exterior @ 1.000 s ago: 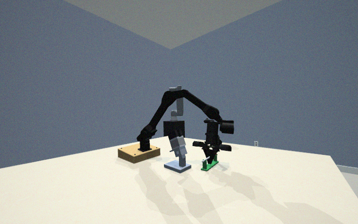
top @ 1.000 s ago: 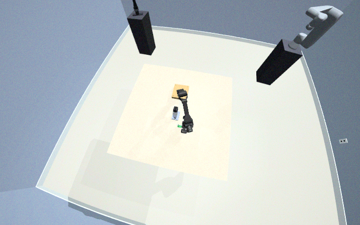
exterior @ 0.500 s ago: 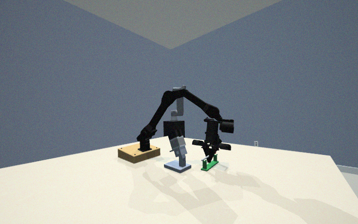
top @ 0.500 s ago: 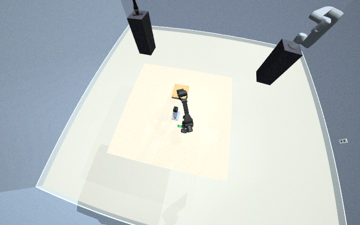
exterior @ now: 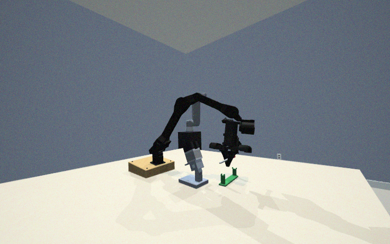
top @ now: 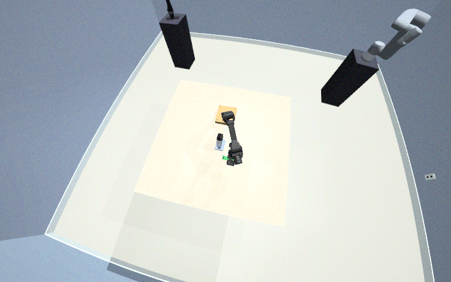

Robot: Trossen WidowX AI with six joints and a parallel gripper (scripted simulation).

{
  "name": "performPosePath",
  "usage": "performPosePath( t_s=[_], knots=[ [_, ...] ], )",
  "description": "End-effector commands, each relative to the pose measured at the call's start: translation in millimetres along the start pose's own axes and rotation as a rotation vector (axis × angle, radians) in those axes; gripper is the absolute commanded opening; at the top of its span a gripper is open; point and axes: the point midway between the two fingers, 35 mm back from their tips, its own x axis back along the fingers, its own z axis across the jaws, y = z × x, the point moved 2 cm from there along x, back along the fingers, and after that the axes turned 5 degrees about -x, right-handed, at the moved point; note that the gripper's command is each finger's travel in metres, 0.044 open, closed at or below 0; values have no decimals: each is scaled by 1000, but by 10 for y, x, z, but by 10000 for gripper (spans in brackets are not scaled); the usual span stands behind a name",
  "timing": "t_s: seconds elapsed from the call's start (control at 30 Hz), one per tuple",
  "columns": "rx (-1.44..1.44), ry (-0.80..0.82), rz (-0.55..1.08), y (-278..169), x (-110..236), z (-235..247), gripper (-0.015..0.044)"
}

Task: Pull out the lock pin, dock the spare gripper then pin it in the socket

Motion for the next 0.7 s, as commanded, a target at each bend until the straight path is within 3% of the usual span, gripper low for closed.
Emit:
performPosePath(
  t_s=[0.0, 0.67],
  knots=[
    [-5, -10, -1, -39, 151, -7, 0],
    [-29, 2, -3, -17, 149, 134, 0]
  ],
)
